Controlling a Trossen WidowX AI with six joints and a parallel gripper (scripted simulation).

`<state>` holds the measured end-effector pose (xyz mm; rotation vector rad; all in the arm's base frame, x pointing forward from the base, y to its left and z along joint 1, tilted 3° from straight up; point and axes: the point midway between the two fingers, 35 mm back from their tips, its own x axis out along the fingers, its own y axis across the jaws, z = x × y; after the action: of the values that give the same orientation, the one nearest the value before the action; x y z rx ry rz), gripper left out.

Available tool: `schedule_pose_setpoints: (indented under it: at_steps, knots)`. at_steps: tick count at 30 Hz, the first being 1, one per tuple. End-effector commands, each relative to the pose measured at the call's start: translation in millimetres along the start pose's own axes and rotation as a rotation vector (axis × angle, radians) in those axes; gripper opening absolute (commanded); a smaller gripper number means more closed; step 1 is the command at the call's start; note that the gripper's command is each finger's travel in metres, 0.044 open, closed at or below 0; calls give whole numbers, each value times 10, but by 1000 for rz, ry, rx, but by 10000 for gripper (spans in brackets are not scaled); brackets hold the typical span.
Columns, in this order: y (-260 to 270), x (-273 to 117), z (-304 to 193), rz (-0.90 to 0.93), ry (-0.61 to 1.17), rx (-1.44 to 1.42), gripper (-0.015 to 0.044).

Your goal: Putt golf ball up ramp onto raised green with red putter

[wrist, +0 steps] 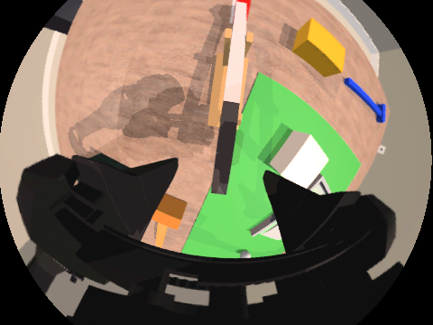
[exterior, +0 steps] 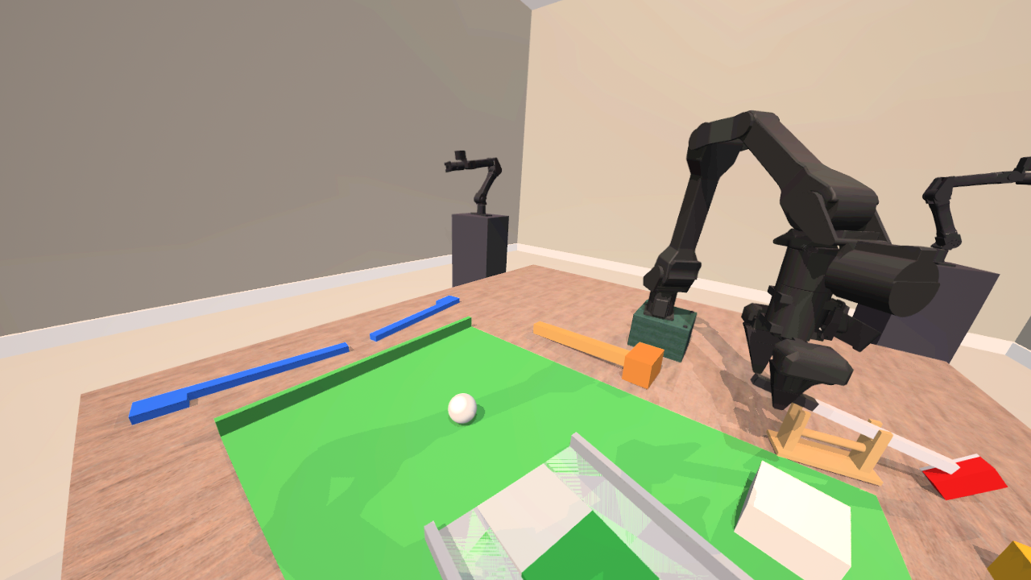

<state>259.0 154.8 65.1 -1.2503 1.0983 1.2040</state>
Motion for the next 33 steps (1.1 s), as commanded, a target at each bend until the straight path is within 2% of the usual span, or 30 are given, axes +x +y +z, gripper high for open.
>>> schedule_pose_setpoints:
  at_steps: [1, 23, 33]
  knots:
    - [15, 50, -3, 5, -2, -3, 440]
    - [18, 276, -8, 5, -1, -3, 440]
    - [-3, 248, -3, -2, -1, 0, 177]
